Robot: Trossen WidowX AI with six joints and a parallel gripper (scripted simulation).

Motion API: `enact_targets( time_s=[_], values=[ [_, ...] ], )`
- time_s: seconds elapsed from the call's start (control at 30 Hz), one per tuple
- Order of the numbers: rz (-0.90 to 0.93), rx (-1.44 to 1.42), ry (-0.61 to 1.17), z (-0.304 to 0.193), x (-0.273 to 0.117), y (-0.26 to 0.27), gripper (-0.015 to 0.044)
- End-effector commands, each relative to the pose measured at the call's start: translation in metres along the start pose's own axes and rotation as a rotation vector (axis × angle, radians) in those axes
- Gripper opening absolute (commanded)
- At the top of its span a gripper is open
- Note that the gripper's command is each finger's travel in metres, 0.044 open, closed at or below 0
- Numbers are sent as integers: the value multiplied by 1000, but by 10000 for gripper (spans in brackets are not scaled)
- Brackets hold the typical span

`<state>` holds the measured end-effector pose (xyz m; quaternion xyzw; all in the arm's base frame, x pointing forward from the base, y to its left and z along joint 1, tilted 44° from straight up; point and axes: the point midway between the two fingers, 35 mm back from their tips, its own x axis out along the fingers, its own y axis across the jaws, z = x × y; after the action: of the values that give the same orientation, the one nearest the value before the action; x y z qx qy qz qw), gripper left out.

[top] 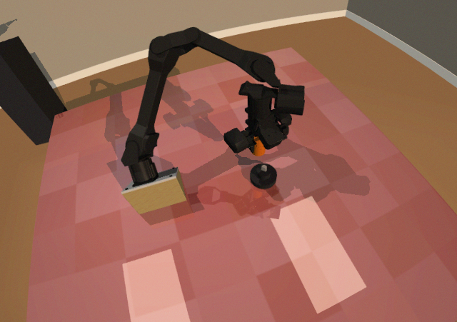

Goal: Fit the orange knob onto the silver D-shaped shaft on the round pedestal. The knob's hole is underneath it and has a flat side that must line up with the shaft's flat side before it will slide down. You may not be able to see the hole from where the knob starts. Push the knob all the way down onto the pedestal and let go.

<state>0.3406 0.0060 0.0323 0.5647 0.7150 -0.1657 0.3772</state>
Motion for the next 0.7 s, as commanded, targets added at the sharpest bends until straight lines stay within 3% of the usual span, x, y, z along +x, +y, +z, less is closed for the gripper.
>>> enact_targets(
  time_s=[0.0, 0.67],
  values=[
    [0, -4, -5, 15, 5, 0, 0],
    [0, 7, -5, 34, 37, -3, 0]
  ],
)
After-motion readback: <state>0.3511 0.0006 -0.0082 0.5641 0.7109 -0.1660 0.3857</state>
